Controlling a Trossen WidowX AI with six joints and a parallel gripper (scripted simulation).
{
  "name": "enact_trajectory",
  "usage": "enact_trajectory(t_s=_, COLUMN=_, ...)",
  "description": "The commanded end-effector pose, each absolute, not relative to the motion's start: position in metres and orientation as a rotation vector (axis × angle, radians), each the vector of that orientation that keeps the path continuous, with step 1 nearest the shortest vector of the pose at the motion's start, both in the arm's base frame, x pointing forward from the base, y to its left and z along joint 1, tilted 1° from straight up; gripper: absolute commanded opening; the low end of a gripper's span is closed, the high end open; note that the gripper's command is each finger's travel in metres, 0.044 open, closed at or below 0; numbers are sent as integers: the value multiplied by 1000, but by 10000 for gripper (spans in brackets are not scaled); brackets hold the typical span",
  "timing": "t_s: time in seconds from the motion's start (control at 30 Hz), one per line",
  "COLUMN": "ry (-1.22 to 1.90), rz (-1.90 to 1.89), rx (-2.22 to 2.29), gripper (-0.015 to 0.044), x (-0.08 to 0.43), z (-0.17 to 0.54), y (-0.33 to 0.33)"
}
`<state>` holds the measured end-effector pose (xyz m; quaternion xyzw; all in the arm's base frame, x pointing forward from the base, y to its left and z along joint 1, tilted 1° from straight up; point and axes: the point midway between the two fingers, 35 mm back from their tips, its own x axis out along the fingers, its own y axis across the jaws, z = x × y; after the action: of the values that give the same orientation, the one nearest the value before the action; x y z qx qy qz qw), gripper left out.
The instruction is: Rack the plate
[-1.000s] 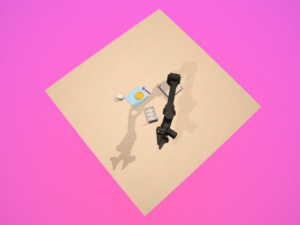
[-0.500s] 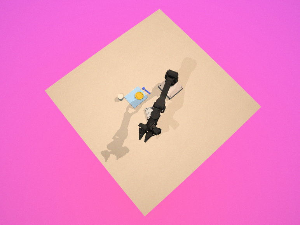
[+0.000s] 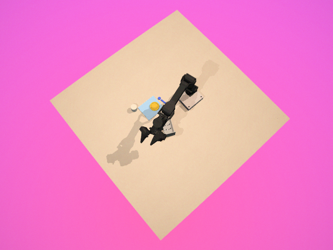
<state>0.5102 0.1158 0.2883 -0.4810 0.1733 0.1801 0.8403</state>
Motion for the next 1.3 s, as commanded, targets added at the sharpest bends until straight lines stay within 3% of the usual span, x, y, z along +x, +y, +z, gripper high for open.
enact_trajectory(t_s=0.0, ry=459, rz=374, rx=-963, gripper=400, x=503, z=275, y=93)
enact_trajectory(t_s=0.57, ry=915, rz=267, rx=-641, gripper=400, x=440, z=220, y=-14)
enact_trajectory(t_s=1.27, ry=1406, rz=38, rx=-126, gripper=400, x=315, z=184, y=-94)
